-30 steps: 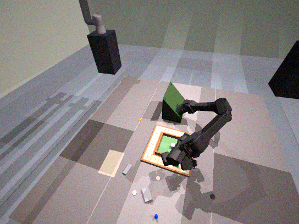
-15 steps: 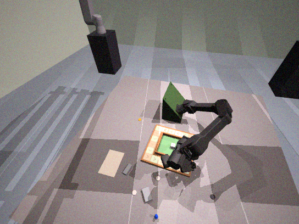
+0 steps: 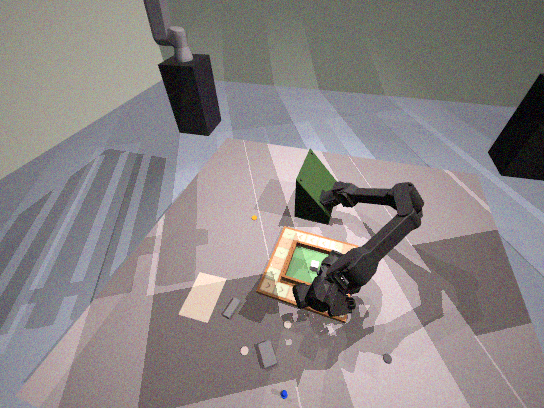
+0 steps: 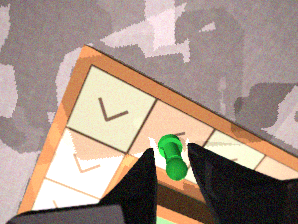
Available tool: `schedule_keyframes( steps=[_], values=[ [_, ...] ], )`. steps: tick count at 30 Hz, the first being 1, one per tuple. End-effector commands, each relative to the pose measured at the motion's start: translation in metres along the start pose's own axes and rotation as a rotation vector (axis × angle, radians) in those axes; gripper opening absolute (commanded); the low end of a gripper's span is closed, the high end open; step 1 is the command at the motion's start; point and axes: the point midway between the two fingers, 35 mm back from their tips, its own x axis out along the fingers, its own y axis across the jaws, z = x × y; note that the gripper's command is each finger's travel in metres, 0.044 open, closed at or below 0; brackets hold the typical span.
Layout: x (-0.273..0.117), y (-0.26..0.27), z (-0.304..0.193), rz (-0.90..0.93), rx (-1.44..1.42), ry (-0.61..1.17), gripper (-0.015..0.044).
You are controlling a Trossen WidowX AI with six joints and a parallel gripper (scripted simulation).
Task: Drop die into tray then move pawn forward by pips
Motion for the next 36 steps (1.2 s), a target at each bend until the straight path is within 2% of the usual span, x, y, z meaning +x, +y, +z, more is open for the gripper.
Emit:
schedule_keyframes(
  steps=[1, 11, 13, 36],
  values=[
    [0.000, 0.000, 0.000, 0.002, 0.005, -0.006, 0.0075],
    [0.000, 0.000, 0.000, 0.002, 0.005, -0.006, 0.0000],
    [-0.004, -0.001, 0.001, 0.002, 0.009, -0.006, 0.0000],
    [-0.123, -0.001, 0.002, -0.001, 0.136, -0.024, 0.0000]
  ],
)
